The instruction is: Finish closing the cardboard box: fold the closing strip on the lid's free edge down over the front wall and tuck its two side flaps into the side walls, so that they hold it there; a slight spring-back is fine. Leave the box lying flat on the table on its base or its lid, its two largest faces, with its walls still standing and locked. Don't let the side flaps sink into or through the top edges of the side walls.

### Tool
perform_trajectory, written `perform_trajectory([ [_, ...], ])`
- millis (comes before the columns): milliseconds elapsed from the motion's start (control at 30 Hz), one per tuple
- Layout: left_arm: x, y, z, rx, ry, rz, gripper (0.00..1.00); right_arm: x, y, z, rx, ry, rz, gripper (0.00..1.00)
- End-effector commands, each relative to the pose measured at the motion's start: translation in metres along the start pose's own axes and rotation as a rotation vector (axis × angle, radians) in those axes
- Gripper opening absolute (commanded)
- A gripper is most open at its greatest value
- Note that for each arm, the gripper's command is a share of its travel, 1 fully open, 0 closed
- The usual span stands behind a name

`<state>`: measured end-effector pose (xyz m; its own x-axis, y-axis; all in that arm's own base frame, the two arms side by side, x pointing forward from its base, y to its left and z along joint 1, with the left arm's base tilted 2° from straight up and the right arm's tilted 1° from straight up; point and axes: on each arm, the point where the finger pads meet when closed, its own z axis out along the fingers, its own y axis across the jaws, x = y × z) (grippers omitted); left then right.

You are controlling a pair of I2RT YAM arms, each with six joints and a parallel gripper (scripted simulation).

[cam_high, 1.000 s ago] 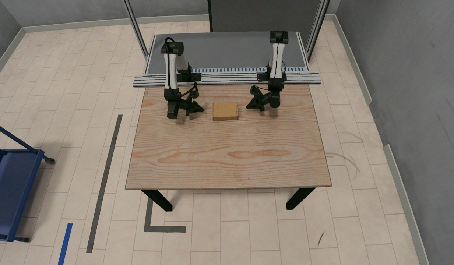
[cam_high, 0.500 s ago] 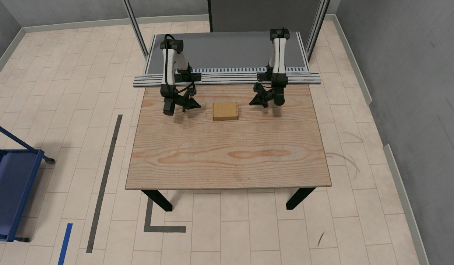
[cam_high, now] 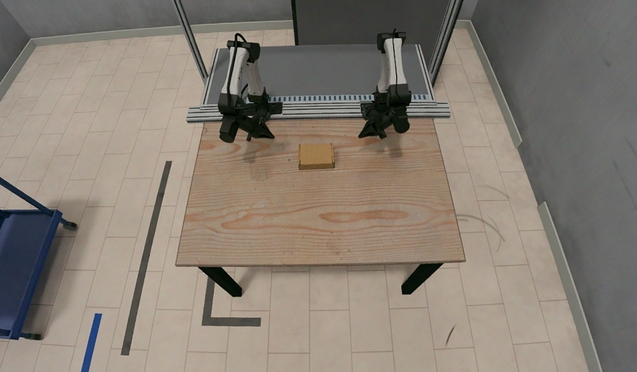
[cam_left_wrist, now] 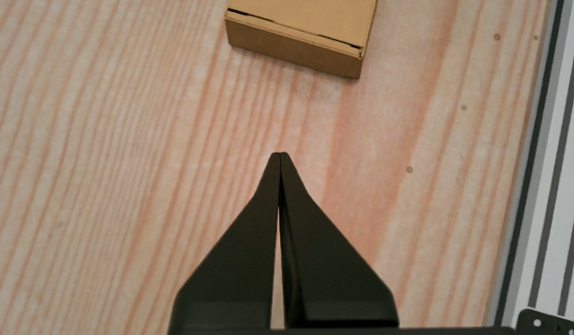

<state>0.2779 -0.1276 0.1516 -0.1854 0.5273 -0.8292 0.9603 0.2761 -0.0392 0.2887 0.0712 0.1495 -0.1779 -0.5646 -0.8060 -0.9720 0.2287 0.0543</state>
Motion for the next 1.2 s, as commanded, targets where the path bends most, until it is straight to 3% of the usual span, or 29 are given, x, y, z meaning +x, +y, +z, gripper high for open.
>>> perform_trajectory([
  [0,0.003,-0.002,-0.015,0.005,0.063,-0.096,0.01,-0.008,0.007,-0.022,0.028,0.053,0.088,0.01],
  [100,-0.001,-0.004,-0.025,-0.016,0.078,-0.112,0.01,-0.013,0.013,-0.034,0.052,0.076,0.130,0.01],
  [300,-0.011,-0.008,-0.047,-0.059,0.108,-0.154,0.01,-0.008,0.021,-0.025,0.053,0.109,0.198,0.01],
  [967,-0.013,-0.009,-0.046,-0.190,0.254,-0.381,0.01,-0.006,0.016,-0.025,0.206,0.246,0.431,0.01],
  [1167,-0.012,-0.009,-0.045,-0.230,0.310,-0.470,0.01,-0.019,0.008,-0.033,0.285,0.275,0.480,0.01],
])
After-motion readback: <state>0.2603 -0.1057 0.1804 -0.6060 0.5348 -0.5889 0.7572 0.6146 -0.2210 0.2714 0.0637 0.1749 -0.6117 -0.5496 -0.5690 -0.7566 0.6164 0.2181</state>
